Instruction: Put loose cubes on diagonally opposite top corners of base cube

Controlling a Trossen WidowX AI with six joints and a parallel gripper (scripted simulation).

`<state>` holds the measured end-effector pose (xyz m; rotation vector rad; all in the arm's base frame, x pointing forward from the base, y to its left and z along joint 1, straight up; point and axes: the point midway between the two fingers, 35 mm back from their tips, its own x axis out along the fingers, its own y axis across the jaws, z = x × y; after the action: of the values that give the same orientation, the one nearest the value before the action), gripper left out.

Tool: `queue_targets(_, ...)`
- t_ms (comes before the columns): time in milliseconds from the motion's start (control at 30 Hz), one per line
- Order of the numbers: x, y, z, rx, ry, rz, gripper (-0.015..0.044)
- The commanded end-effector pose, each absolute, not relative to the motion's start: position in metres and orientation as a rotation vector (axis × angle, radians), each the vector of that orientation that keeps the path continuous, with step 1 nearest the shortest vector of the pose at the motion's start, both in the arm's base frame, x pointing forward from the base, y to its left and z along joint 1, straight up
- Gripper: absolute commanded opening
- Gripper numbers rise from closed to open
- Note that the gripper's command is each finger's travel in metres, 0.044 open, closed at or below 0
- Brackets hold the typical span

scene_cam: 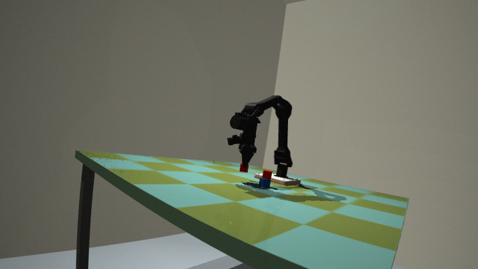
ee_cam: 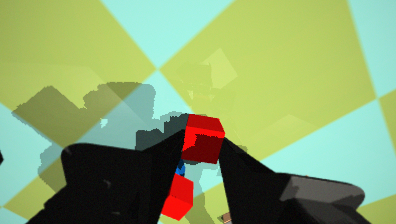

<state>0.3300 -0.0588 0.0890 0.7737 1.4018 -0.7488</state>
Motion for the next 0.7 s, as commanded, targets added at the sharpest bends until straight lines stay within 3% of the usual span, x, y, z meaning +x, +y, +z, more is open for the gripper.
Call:
queue_targets(0, 0.331, -0.059, 0.102, 0.776, 1.395, -0.753, 0.0105)
queue_targets(667, 0.325, -0.056, 0.149, 0.759, 1.402, -0.734, 0.0105)
